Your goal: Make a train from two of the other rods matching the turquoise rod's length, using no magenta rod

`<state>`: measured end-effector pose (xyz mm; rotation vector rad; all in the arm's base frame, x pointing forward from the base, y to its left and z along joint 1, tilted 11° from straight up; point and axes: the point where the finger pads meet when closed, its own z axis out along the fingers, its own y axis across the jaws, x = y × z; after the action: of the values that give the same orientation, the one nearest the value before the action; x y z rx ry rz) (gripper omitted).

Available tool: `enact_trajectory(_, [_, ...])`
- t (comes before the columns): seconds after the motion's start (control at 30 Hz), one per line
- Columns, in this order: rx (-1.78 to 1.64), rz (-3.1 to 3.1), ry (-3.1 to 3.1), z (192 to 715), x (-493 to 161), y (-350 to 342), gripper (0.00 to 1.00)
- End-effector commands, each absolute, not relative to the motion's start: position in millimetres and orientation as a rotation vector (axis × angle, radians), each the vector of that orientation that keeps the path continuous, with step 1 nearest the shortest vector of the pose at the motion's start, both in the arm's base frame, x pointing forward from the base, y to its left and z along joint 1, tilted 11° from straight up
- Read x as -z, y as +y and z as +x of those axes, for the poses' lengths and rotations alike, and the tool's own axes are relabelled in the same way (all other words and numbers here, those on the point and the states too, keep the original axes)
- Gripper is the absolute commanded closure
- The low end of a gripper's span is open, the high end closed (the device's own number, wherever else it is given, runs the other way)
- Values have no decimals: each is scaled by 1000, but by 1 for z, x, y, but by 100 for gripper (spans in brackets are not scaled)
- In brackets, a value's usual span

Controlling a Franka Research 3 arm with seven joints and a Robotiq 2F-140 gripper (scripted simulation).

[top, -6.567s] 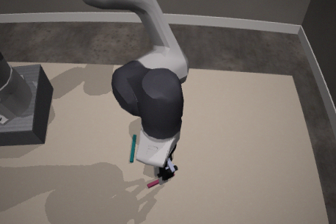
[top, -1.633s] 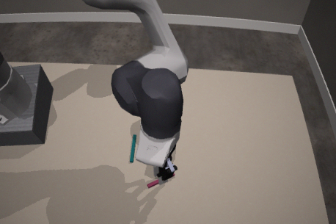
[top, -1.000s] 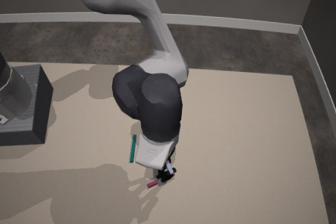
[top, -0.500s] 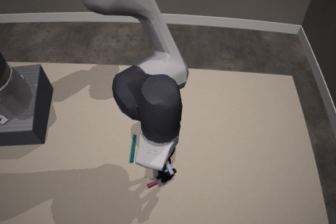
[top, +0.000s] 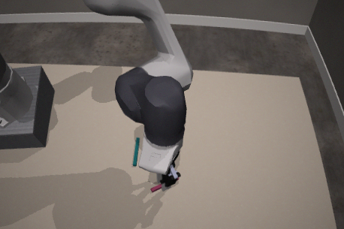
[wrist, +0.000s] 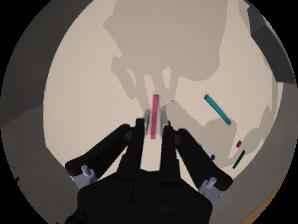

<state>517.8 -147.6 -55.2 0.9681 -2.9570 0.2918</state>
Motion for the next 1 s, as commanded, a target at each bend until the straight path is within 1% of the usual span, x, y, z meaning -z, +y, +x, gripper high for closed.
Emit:
enact_trajectory(0.0, [-294,980,-2955,519,55,-147,85])
enact_trajectory(0.33, [-294,980,-2955,519,55,-147,85])
enact_trajectory(0.37, [-294,980,-2955,519,55,-147,97])
enact_trajectory(0.97, [-294,980,-2955,519,55,-147,97])
